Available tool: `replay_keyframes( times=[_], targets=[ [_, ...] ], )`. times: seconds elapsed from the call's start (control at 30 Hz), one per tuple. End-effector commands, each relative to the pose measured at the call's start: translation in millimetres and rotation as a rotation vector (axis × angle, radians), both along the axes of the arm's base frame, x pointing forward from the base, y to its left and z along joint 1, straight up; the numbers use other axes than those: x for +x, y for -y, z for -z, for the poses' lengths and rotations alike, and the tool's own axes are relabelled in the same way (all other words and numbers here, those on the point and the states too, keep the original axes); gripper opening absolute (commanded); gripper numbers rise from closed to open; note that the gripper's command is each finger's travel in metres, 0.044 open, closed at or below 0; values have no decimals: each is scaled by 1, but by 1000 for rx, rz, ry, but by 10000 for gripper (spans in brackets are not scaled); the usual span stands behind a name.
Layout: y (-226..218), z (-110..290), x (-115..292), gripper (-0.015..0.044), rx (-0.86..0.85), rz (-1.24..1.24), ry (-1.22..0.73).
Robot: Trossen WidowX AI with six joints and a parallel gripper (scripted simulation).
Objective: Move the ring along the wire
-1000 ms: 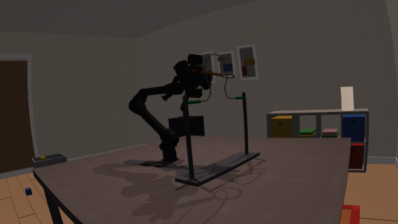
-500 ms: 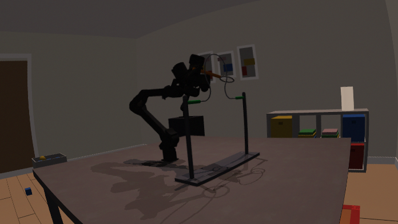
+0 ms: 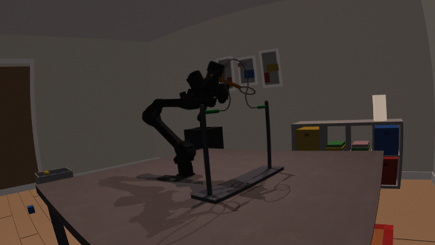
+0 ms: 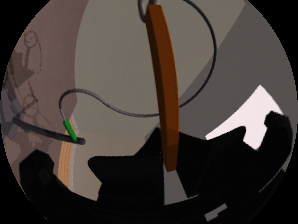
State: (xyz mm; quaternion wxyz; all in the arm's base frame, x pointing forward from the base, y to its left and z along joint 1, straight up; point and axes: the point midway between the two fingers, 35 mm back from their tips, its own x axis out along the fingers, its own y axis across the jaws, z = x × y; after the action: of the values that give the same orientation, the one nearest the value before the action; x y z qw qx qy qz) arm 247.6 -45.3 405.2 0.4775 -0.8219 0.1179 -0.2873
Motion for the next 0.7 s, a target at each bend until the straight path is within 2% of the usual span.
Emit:
replay_keyframes(
  times=[0.0,0.33,0.67],
  targets=[
    [3,3,-2,-150,7,-2,6],
    [13,22,-2,-150,109,-2,11],
    [22,54,-2,-150,312,-3,20]
  ],
)
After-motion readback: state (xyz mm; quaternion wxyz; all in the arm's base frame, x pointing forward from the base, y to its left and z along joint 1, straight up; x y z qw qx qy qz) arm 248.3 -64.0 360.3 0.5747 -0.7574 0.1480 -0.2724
